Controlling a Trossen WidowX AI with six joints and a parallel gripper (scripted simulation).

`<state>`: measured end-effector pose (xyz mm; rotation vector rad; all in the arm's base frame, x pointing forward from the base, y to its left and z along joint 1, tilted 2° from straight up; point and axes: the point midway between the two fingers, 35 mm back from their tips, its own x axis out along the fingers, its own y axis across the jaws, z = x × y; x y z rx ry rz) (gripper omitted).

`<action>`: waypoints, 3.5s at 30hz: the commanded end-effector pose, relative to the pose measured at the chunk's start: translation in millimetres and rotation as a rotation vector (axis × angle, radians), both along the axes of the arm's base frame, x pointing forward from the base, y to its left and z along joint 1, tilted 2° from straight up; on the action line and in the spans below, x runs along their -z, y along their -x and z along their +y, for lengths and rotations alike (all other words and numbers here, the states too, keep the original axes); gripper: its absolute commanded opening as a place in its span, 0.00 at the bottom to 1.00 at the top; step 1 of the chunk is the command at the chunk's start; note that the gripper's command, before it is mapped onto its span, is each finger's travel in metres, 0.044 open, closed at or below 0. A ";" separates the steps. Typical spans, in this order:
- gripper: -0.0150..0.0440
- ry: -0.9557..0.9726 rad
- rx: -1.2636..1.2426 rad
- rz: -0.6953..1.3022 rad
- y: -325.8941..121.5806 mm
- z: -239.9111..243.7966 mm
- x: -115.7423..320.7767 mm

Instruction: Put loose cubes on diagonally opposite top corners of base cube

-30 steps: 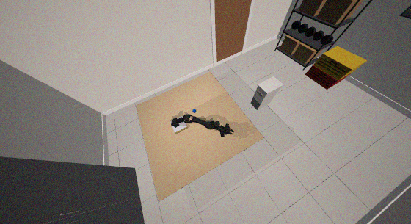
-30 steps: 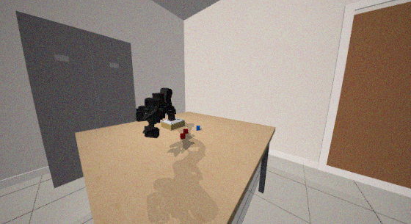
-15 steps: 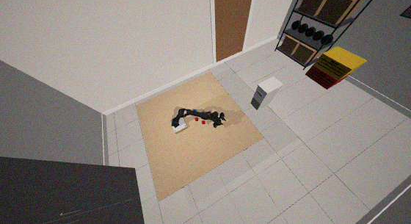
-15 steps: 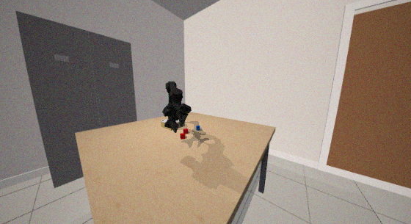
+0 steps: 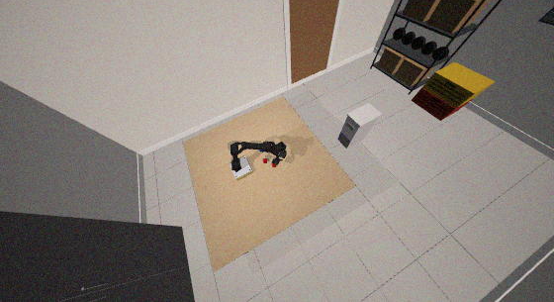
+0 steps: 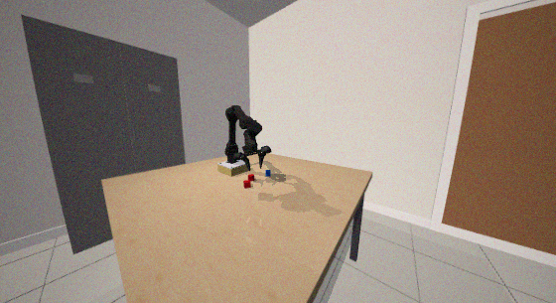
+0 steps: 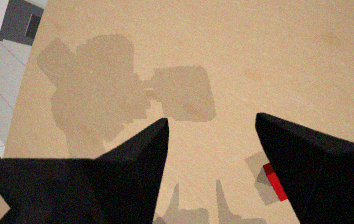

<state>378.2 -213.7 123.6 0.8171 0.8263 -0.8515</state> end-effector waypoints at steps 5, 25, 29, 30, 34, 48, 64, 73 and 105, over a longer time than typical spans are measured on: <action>0.70 -0.063 -0.294 0.272 60.6 75.3 10.4; 0.70 -0.128 -0.544 0.488 119.9 124.4 63.1; 0.70 -0.128 -0.544 0.488 120.8 124.2 75.7; 0.70 -0.128 -0.544 0.488 120.8 124.1 76.5; 0.70 -0.128 -0.544 0.488 120.4 123.5 89.9; 0.70 -0.128 -0.544 0.489 119.3 122.3 109.7; 0.44 -0.128 -0.544 0.489 119.5 121.8 123.4; 0.43 -0.128 -0.544 0.488 117.4 121.6 110.5; 0.43 -0.128 -0.544 0.488 123.1 126.7 13.9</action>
